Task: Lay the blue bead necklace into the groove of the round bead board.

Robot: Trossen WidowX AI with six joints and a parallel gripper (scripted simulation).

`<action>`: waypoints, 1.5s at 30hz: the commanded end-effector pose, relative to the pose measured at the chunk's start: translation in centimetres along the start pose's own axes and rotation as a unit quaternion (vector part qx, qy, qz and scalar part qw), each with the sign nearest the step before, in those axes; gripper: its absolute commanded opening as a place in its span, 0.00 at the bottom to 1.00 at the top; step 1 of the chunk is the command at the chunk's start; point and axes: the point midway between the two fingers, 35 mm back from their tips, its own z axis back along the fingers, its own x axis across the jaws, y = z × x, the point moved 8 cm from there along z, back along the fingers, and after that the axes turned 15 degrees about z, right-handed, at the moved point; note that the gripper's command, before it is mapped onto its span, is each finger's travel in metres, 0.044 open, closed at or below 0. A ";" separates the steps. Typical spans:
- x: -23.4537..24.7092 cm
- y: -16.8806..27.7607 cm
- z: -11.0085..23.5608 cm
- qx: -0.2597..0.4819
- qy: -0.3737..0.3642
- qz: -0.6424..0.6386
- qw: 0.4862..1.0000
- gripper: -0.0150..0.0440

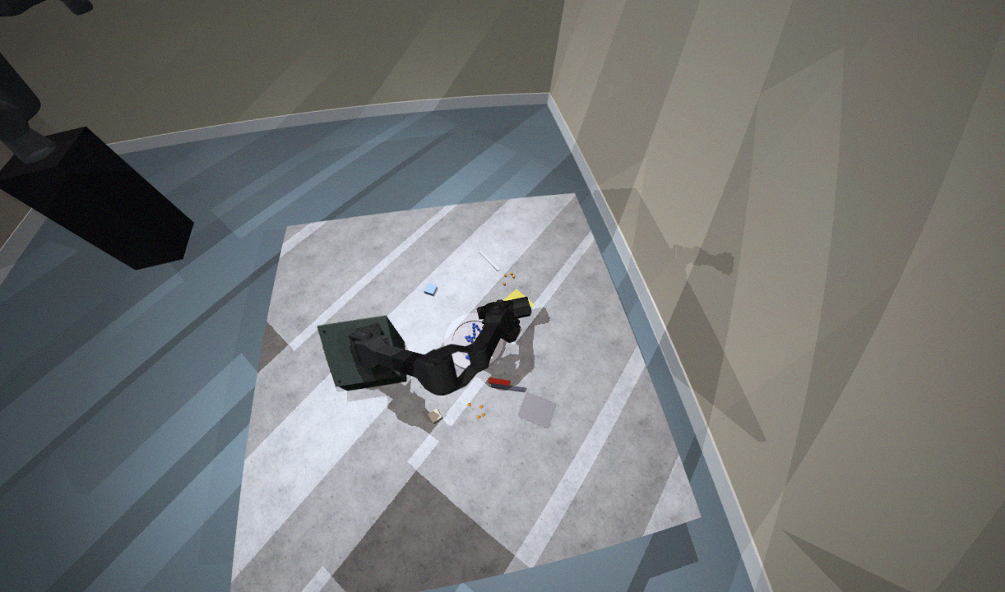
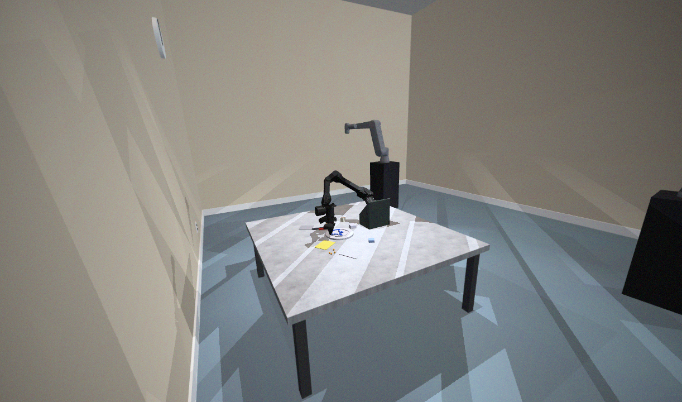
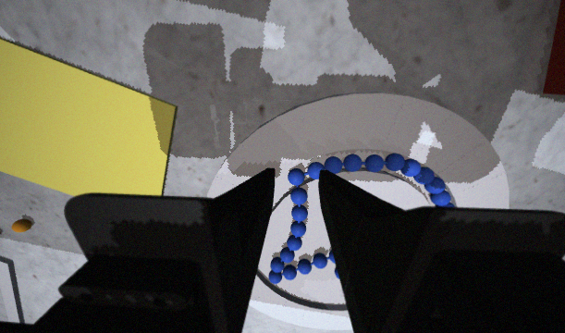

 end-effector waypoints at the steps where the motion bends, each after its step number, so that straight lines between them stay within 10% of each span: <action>1: 0.0 0.0 0.0 0.001 0.000 0.000 1.000 0.61; 10: 0.0 0.1 0.1 0.003 0.001 0.003 1.000 1.00; 31: 0.0 0.1 0.5 0.003 0.001 0.004 1.000 1.00; 45: 0.2 1.1 2.3 0.003 0.000 0.058 0.998 0.46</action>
